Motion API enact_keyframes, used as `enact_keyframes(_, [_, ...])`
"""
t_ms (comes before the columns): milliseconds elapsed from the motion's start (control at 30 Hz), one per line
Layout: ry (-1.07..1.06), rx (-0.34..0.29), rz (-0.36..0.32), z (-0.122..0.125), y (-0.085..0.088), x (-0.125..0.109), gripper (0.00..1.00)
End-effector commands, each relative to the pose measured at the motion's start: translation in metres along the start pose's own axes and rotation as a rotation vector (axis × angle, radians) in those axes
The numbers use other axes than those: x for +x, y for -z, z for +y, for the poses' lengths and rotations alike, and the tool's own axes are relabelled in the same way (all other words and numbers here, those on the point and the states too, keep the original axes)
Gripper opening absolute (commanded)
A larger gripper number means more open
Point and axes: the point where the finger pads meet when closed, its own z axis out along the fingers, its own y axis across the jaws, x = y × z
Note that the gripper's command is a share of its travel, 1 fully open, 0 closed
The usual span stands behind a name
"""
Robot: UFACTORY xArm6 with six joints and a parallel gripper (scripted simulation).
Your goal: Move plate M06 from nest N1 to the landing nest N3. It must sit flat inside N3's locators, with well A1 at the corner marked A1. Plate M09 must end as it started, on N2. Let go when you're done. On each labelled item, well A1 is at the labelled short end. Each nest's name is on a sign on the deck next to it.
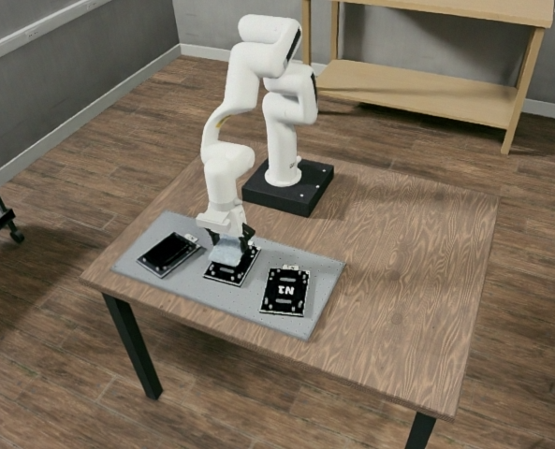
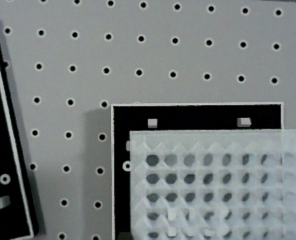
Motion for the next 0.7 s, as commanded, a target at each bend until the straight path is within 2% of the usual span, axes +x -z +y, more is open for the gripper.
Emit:
enact_keyframes(0, [0.0,0.0,0.005,0.0,-0.005,0.002,0.0])
enact_keyframes(667, [0.0,0.0,0.005,0.0,-0.033,0.002,0.0])
